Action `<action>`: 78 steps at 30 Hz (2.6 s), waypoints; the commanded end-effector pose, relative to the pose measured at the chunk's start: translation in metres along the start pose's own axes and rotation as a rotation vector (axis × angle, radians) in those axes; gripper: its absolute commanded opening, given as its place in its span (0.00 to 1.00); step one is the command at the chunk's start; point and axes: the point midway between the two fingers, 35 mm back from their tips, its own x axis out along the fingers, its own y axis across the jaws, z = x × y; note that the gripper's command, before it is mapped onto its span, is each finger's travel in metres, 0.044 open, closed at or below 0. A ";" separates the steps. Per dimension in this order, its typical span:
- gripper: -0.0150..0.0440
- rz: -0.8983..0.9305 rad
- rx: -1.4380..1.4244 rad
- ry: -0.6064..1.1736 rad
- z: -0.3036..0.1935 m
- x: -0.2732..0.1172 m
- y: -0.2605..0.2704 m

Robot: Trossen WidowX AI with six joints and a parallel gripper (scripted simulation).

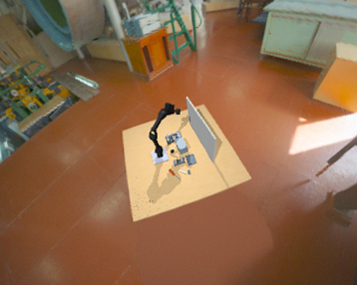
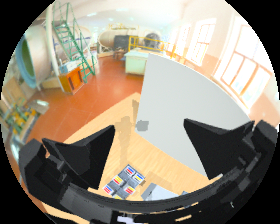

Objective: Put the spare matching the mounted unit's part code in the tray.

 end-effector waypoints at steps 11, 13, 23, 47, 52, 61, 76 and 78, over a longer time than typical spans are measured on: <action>1.00 -0.148 0.485 0.775 -0.194 0.023 -0.117; 1.00 -0.165 0.578 0.883 -0.221 0.013 -0.129; 1.00 -0.184 0.693 1.006 -0.250 -0.001 -0.141; 1.00 0.507 -0.435 0.927 -0.239 0.059 0.007; 1.00 0.619 -0.629 0.883 -0.240 0.063 0.035; 0.87 0.619 -0.629 0.883 -0.248 0.067 0.035; 0.76 0.618 -0.629 0.883 -0.281 0.081 0.039; 0.76 0.618 -0.629 0.883 -0.283 0.083 0.039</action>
